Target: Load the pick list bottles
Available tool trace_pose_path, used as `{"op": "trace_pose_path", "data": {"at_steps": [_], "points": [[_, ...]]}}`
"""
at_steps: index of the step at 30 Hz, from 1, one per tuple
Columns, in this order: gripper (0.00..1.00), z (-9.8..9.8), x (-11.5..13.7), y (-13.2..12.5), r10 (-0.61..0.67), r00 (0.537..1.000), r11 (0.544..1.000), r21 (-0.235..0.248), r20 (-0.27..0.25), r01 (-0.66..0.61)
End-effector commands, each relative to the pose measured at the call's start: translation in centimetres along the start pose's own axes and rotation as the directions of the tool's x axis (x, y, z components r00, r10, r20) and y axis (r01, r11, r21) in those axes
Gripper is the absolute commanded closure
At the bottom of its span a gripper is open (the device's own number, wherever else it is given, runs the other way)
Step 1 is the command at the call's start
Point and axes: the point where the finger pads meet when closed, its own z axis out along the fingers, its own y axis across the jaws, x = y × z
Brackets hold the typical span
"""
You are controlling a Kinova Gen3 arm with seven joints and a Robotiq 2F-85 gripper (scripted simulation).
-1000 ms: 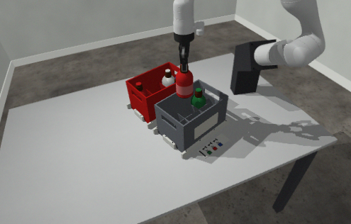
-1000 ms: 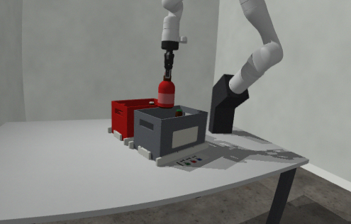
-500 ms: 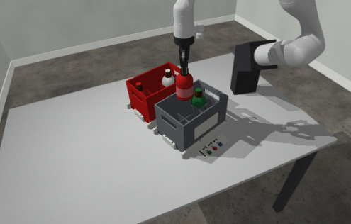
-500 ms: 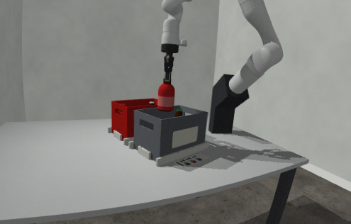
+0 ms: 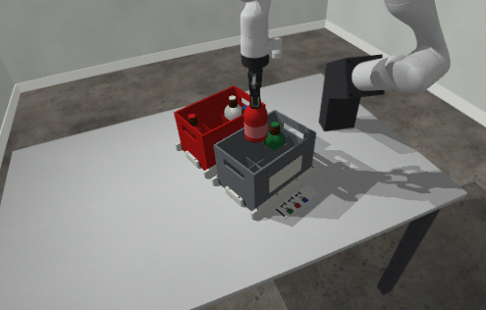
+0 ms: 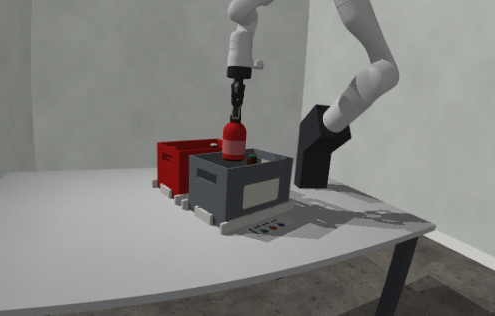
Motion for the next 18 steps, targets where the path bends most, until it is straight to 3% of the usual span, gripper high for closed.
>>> {"op": "trace_pose_path", "data": {"at_steps": [1, 18], "points": [[0.90, 0.2, -0.1, 0.0, 0.000, 1.000, 1.000, 0.001, 0.002, 0.000], [0.90, 1.7, -0.1, 0.0, 0.000, 1.000, 1.000, 0.001, 0.002, 0.000]]}}
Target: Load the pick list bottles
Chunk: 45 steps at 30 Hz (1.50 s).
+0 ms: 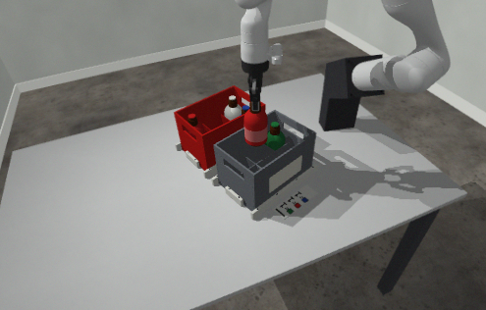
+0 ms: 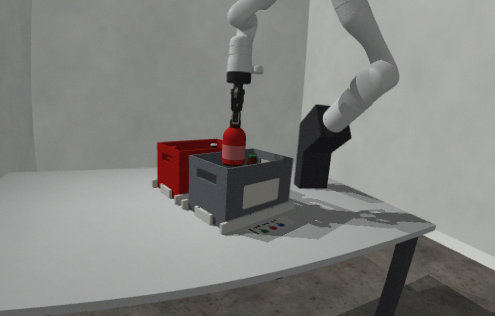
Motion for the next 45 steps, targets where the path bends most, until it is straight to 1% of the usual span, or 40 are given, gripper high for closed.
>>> {"op": "trace_pose_path", "data": {"at_steps": [1, 45], "points": [[0.90, 0.2, -0.1, 0.0, 0.000, 1.000, 1.000, 0.001, 0.002, 0.000], [0.90, 4.0, -0.1, 0.0, 0.000, 1.000, 1.000, 0.001, 0.002, 0.000]]}}
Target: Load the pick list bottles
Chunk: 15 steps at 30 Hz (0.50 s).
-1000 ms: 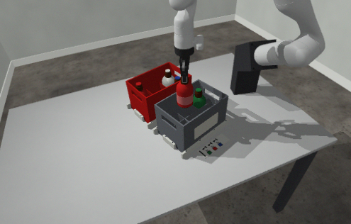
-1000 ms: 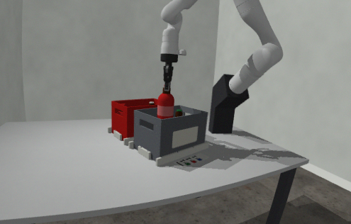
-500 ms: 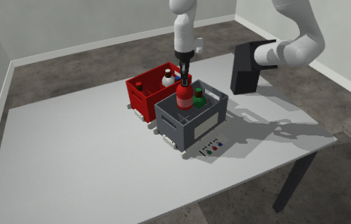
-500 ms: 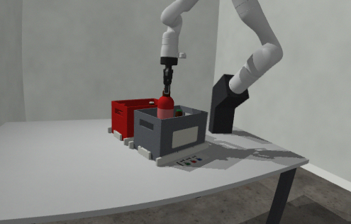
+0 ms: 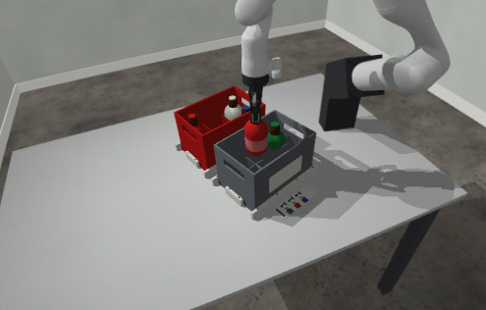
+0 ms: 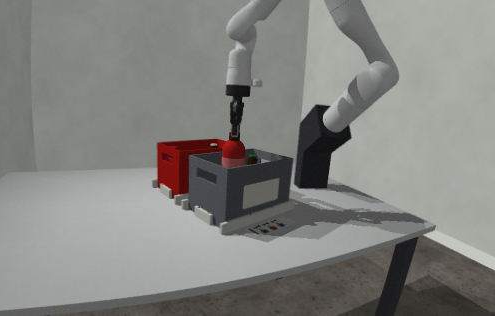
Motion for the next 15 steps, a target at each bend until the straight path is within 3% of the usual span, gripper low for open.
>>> {"op": "trace_pose_path", "data": {"at_steps": [1, 15], "points": [[0.90, 0.0, -0.1, 0.0, 0.000, 1.000, 1.000, 0.001, 0.002, 0.000], [0.90, 1.4, -0.1, 0.0, 0.000, 1.000, 1.000, 0.001, 0.002, 0.000]]}}
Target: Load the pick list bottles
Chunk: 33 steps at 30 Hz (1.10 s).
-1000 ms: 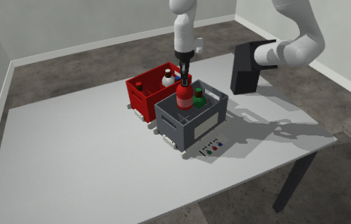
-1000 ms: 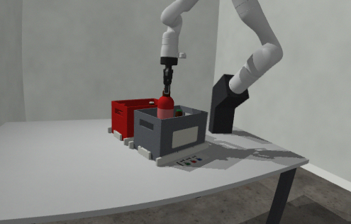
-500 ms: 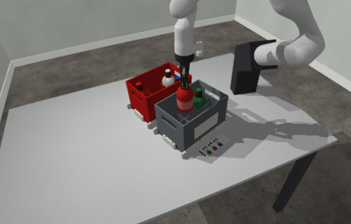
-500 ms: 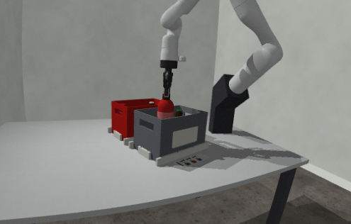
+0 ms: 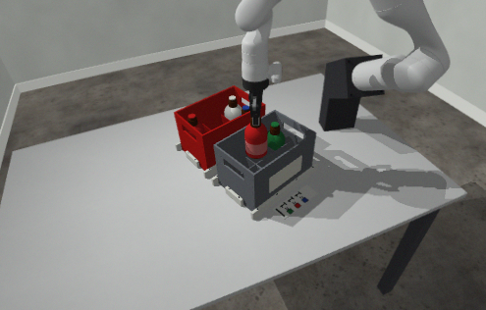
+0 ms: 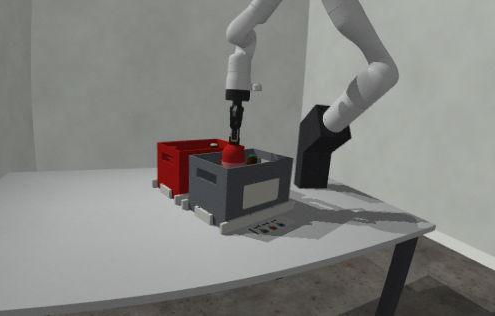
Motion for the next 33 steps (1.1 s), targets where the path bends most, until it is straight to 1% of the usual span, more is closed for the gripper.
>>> {"op": "trace_pose_path", "data": {"at_steps": [1, 33], "points": [[0.90, 0.1, -0.1, 0.0, 0.000, 1.000, 1.000, 0.000, 0.002, 0.000], [0.90, 3.0, -0.1, 0.0, 0.000, 1.000, 1.000, 0.000, 0.002, 0.000]]}}
